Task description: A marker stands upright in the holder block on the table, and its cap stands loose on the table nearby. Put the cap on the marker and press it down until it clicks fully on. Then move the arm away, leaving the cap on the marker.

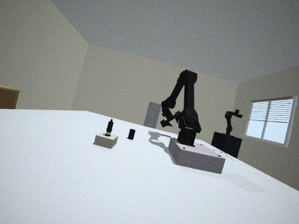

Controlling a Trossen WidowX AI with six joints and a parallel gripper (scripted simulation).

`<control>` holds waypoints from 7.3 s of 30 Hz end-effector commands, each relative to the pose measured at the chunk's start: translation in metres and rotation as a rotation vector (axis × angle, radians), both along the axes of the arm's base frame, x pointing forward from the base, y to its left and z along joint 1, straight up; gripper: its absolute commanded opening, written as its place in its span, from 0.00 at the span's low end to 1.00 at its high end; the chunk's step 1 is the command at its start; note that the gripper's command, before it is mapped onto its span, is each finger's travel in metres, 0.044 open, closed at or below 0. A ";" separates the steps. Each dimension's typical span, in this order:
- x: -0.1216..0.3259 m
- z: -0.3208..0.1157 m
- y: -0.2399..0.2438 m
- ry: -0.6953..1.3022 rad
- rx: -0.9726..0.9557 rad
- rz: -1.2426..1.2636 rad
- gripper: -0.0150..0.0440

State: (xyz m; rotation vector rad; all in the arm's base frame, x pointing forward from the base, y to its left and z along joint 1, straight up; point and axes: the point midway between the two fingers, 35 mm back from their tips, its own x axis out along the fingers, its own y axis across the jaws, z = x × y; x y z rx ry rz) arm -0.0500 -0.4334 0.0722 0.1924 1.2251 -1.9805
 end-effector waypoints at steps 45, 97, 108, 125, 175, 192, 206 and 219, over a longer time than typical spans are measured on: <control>0.300 -0.011 0.357 -0.692 0.816 0.418 0.67; 0.301 -0.079 0.356 -0.691 0.816 0.418 0.48; 0.302 -0.074 0.356 -0.691 0.816 0.418 0.26; 0.301 -0.020 0.355 -0.692 0.816 0.418 0.25; 0.371 0.035 0.488 -0.700 0.829 0.425 0.25; 0.374 0.032 0.503 -0.700 0.827 0.417 0.25; 0.376 0.010 0.504 -0.700 0.827 0.417 0.25; 0.375 -0.011 0.504 -0.700 0.827 0.417 0.25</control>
